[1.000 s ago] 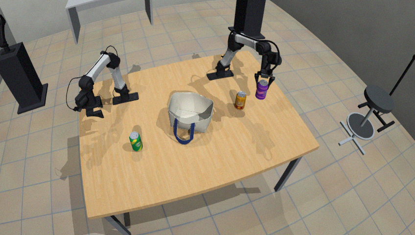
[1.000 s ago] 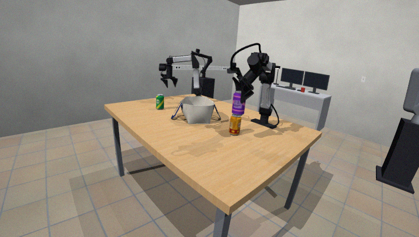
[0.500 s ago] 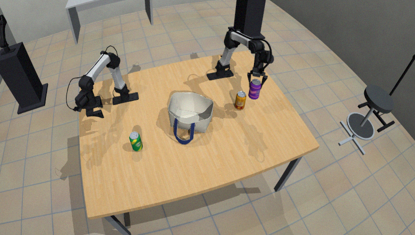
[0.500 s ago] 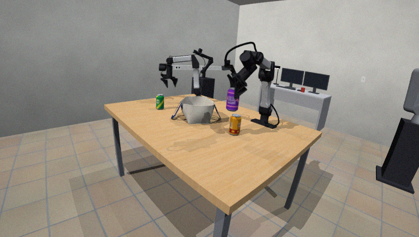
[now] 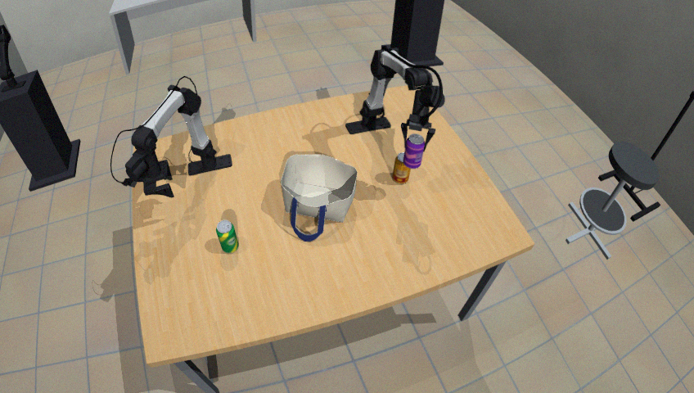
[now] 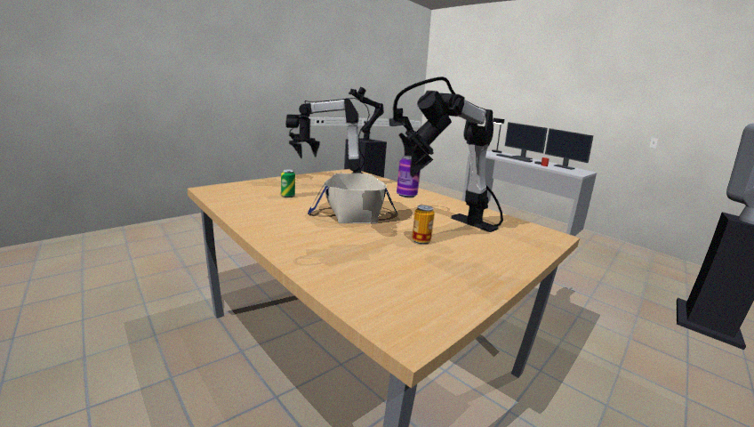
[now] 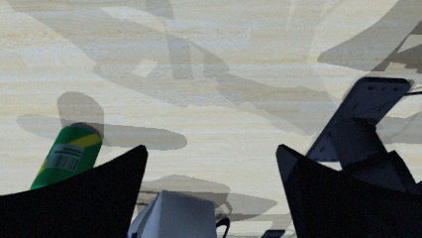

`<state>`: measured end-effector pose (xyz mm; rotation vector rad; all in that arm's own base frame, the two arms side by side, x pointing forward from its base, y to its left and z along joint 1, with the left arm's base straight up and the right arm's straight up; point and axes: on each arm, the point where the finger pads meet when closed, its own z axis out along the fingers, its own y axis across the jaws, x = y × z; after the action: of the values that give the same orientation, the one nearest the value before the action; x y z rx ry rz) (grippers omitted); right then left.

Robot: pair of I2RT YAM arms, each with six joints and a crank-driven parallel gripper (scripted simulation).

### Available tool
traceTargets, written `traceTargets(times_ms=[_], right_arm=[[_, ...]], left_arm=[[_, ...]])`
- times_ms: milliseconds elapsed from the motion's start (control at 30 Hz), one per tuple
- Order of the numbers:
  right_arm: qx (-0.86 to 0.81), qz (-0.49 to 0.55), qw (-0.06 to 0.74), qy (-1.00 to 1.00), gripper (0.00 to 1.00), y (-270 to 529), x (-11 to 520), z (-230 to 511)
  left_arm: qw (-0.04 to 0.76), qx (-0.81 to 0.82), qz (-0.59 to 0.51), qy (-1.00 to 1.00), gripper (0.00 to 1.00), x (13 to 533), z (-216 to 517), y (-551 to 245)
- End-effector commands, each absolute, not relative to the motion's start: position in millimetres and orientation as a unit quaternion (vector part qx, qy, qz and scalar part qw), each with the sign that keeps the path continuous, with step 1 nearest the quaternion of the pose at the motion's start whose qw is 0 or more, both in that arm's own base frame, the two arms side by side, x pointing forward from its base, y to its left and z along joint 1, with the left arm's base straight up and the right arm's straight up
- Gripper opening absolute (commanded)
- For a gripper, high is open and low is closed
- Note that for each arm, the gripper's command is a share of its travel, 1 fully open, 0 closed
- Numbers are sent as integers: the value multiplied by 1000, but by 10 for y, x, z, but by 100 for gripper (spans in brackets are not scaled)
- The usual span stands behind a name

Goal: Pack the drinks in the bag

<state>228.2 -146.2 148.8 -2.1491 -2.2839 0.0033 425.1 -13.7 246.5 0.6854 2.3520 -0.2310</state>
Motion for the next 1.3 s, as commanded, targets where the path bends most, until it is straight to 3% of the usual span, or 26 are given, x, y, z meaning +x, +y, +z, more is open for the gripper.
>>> traceTargets(times_ms=[0, 1100, 1267], right_arm=[[-685, 8, -34, -728, 100, -1508, 2325, 1624], [-685, 8, -34, -728, 100, -1508, 2325, 1624], [-685, 8, -34, -728, 100, -1508, 2325, 1624]], left_arm=[[415, 270, -61, 867, 74, 4464, 2789, -22], [440, 265, -55, 856, 74, 4509, 2996, -53], [414, 249, -57, 874, 74, 4447, 2781, -232]])
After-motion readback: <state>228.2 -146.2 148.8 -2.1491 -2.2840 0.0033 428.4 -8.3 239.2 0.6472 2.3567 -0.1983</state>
